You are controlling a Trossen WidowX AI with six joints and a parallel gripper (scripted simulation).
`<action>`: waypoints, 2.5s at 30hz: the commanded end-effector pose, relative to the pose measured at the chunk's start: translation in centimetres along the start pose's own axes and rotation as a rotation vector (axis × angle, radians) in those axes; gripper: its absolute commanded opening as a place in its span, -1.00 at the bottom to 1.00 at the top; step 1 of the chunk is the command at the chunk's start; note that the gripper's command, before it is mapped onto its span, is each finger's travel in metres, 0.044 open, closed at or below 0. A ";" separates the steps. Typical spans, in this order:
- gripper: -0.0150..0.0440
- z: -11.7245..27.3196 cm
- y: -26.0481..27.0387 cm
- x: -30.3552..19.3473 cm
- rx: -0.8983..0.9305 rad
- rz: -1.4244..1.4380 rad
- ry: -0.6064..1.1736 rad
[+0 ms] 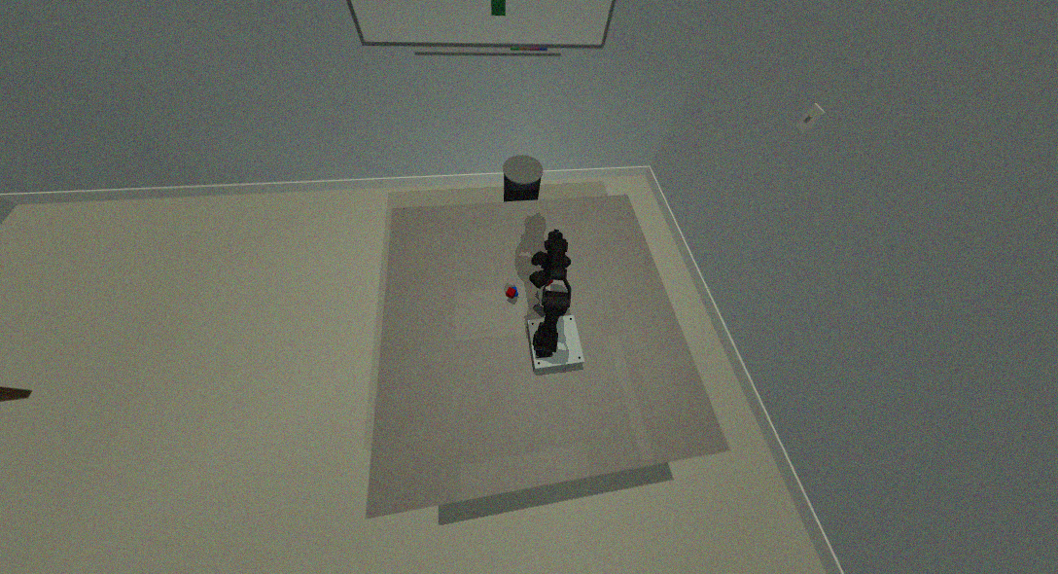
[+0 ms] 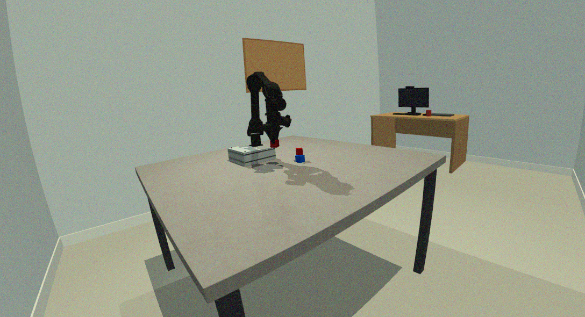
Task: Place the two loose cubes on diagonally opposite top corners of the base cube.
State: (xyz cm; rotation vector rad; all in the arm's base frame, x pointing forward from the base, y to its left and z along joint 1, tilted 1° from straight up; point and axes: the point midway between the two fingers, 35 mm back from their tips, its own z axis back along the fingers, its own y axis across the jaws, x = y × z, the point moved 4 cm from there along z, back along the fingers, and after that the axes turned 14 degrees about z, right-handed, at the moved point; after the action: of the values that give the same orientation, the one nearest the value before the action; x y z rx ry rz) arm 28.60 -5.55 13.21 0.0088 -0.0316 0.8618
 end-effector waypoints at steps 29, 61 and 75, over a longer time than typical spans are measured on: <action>-0.14 -0.5 4.3 8.1 0.003 -0.823 -0.004; -0.14 -3.3 7.7 11.5 -0.005 -1.227 -0.007; -0.14 -3.8 7.7 11.5 -0.007 -1.225 -0.007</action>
State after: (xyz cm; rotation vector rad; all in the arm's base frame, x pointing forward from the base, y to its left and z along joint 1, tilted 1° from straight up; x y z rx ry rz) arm 30.27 8.29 9.89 0.0259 -0.0260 -0.3599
